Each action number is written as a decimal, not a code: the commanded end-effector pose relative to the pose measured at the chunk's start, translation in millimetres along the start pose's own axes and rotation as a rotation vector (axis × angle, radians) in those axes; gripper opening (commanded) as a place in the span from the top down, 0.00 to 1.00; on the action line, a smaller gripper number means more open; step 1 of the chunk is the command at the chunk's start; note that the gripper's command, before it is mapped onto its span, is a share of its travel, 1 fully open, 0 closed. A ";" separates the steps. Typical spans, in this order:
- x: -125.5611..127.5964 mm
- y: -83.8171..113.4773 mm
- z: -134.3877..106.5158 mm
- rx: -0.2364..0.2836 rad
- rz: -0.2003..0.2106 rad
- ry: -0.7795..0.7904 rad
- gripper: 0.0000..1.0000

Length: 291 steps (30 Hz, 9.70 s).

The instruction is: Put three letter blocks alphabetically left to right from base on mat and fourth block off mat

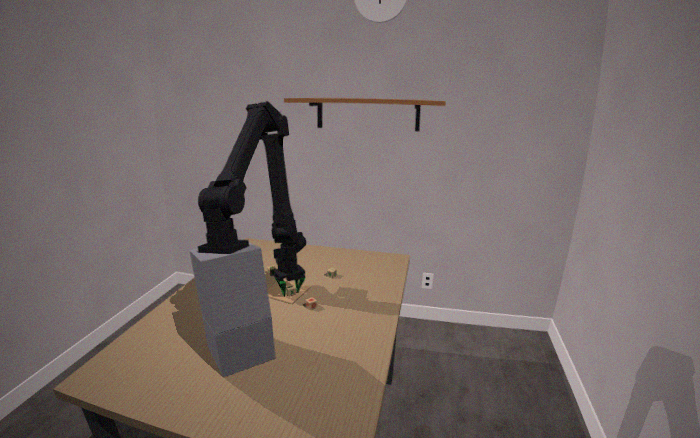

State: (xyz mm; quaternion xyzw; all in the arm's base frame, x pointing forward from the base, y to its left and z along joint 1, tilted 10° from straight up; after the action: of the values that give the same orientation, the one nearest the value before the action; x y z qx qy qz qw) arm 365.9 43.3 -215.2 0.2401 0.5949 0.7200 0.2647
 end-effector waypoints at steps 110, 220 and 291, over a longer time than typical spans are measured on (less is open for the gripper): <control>-97.4 100.7 -55.3 -0.020 -0.017 -0.798 0.74; -86.7 1.8 -53.4 -0.012 -0.011 -0.764 0.74; -88.1 -5.6 -51.0 -0.015 -0.013 -0.762 0.74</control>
State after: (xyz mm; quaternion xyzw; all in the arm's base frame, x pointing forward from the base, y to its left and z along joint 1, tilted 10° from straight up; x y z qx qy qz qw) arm 391.3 -53.7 -230.9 0.4942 0.4505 0.5764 0.4697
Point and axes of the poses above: the point where the finger pads meet when closed, its own y axis back along the fingers, its own x axis across the jaws, z = x × y, the point moved 6 cm from there along y, back along the fingers, and after that the axes turned 6 degrees about -y, right-handed, at the moved point
